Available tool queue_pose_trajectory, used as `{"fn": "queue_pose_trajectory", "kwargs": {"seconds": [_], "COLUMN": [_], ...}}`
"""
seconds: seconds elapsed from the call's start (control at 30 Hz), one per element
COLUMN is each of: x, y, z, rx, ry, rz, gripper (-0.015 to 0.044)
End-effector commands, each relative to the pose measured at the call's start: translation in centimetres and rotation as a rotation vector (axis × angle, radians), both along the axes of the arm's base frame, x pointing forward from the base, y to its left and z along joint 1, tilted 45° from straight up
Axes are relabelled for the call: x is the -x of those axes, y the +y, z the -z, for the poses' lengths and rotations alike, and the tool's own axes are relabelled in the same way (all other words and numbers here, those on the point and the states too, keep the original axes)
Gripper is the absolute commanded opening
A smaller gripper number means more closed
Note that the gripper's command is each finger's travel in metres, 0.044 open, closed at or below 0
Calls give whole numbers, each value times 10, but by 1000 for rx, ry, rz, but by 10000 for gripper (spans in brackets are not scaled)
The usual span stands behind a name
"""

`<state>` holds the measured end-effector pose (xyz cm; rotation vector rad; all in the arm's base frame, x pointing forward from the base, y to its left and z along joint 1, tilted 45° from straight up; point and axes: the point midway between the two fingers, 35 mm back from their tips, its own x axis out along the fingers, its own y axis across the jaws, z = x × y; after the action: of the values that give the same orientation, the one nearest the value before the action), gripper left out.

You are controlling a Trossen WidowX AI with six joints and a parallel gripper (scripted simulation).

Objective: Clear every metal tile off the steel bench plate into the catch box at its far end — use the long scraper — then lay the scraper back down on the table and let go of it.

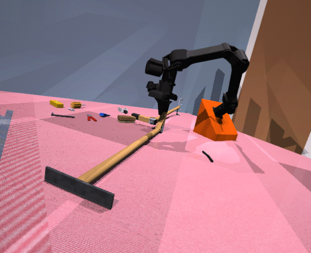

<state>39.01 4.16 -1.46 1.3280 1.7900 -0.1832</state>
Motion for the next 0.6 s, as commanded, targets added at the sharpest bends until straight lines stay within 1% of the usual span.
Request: {"fn": "queue_pose_trajectory", "kwargs": {"seconds": [0.0, 0.57], "x": [11, 26], "y": [-2, -7], "z": [6, 12], "rx": [6, 6], "ry": [20, 21], "rz": [-4, -4], "gripper": [0, 0]}}
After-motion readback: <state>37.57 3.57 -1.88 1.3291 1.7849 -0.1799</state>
